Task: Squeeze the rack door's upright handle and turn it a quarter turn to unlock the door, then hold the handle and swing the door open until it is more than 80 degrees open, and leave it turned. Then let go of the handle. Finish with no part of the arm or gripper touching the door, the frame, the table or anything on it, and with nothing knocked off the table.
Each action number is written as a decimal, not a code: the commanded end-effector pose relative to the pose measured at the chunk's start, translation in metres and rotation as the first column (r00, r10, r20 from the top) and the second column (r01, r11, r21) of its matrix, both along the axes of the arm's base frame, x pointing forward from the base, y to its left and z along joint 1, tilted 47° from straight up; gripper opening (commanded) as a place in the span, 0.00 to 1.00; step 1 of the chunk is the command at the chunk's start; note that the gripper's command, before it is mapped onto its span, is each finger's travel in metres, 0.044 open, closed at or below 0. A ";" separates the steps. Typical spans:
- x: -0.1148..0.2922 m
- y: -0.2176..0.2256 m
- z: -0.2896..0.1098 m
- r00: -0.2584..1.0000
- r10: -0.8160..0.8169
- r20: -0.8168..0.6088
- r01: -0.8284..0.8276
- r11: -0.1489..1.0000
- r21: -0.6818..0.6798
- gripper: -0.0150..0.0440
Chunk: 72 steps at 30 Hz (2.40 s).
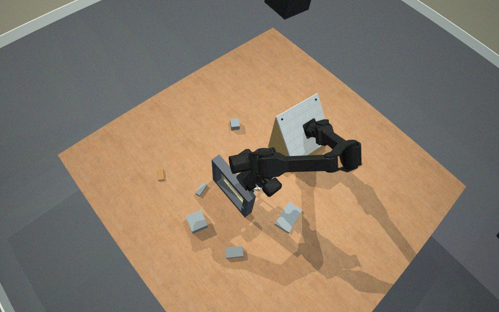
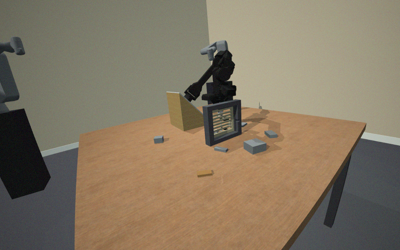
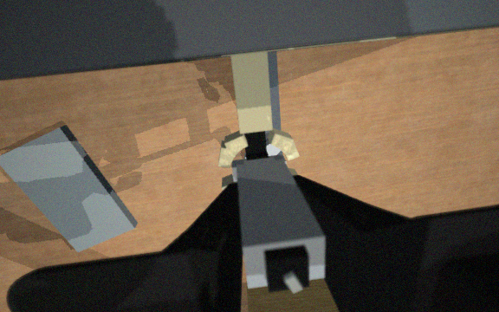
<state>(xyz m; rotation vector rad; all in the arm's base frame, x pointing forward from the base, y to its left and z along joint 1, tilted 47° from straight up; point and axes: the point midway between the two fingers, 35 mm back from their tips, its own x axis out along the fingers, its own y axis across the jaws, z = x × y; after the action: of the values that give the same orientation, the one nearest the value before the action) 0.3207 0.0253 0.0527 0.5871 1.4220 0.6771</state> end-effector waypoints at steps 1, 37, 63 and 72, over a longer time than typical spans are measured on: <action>0.000 0.001 -0.001 1.000 0.001 -0.003 -0.001 1.000 -0.002 0.31; 0.000 0.001 -0.001 0.120 0.698 0.706 -0.665 0.584 -0.465 0.28; 0.000 0.001 -0.001 -0.339 0.669 0.661 -0.621 0.368 -0.692 0.28; 0.000 0.001 -0.001 -0.339 0.669 0.661 -0.621 0.368 -0.692 0.28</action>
<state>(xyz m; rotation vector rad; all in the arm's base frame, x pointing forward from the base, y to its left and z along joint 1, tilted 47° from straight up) 0.3189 0.0260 0.0532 -0.8952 0.2893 1.5966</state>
